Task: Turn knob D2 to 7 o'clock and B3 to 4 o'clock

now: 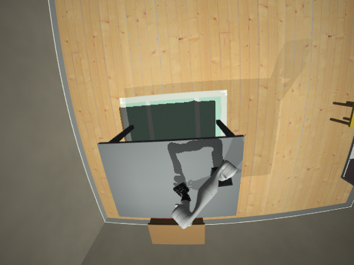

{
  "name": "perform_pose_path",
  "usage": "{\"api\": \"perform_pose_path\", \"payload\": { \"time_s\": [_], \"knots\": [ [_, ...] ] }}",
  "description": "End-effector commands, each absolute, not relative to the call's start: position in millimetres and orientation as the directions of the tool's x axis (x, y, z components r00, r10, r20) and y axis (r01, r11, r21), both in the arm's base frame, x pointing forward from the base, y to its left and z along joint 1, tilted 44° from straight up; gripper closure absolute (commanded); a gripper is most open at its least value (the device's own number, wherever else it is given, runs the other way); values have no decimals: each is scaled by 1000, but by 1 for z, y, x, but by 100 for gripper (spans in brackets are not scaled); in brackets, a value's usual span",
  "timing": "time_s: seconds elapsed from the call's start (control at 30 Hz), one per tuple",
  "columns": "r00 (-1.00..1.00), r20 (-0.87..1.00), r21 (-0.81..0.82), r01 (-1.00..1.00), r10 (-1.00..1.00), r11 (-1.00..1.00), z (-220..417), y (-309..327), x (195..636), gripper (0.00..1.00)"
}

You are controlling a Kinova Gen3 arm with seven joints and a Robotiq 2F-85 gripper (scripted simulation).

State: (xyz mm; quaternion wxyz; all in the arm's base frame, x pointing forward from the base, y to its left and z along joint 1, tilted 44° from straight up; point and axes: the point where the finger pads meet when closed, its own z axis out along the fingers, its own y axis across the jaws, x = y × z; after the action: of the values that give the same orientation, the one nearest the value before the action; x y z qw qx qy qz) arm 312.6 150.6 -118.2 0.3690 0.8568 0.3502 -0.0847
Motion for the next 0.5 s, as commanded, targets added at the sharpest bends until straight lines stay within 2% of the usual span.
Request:
{"api": "perform_pose_path", "payload": {
  "time_s": [0.0, 0.47],
  "knots": [
    [740, -402, 573, 662, 539, -483, -117, 152, 313, 81],
    [740, -402, 573, 662, 539, -483, -95, 174, 309, 81]
  ]
}}
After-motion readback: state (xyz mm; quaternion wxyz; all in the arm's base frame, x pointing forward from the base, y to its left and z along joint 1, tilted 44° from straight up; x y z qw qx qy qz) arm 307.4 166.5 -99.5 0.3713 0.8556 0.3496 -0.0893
